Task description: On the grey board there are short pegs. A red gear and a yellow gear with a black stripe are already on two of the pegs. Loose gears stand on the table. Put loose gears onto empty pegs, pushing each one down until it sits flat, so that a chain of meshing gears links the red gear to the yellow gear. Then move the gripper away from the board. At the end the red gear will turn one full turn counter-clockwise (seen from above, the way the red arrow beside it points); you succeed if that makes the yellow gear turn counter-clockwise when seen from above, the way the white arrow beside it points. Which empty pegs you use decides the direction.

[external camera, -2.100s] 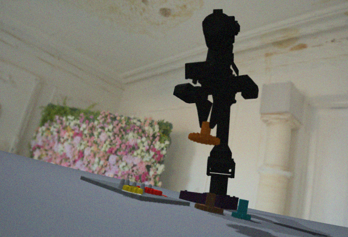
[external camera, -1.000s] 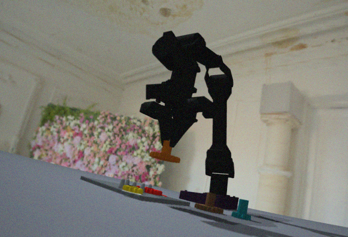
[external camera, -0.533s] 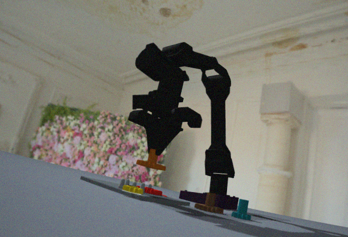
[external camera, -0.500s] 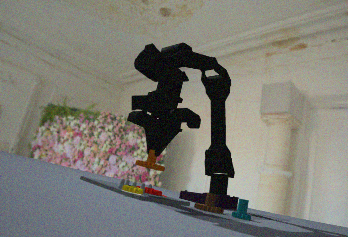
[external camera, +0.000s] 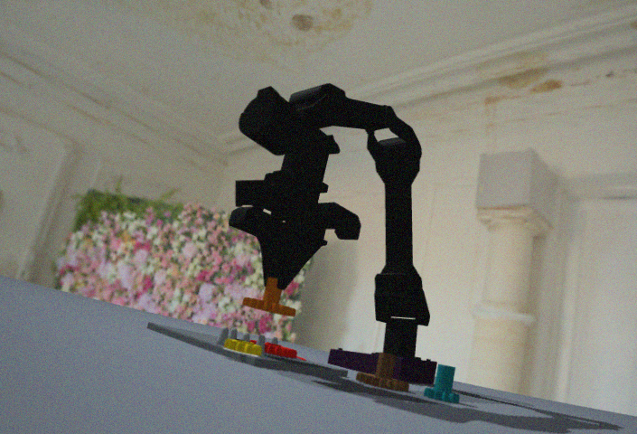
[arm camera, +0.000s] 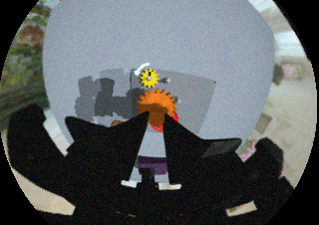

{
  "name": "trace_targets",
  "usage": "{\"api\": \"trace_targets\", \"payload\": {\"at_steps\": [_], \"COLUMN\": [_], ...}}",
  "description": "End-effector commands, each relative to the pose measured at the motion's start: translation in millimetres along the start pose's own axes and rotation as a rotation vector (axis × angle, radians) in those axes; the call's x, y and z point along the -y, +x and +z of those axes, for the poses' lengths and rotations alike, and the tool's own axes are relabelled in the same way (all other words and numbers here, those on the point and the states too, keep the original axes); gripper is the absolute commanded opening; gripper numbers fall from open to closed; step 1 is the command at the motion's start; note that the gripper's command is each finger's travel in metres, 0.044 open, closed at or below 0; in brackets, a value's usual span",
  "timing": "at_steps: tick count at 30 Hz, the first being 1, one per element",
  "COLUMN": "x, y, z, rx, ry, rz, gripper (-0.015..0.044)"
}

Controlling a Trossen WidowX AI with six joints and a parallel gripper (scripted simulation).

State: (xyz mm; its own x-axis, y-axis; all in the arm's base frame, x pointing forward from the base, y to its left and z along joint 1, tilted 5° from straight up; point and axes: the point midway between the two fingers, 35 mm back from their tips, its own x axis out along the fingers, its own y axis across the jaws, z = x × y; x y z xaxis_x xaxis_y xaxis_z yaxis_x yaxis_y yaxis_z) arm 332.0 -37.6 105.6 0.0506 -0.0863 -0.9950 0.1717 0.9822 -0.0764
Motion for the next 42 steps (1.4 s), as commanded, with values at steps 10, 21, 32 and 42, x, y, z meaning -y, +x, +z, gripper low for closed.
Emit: {"api": "trace_targets", "payload": {"at_steps": [10, 21, 32, 42], "x": [0.1, -0.1, 0.4, -0.3], "y": [-0.7, 11.7, 27.8, 43.3], "z": [-0.1, -0.6, 0.1, -0.4], "rx": [0.001, 0.001, 0.002, 0.001], "ry": [-0.005, -0.116, -0.096, 0.062], "rz": [0.001, 0.001, 0.001, 0.001], "gripper": [0.0000, 0.0000, 0.0000, 0.0000]}}
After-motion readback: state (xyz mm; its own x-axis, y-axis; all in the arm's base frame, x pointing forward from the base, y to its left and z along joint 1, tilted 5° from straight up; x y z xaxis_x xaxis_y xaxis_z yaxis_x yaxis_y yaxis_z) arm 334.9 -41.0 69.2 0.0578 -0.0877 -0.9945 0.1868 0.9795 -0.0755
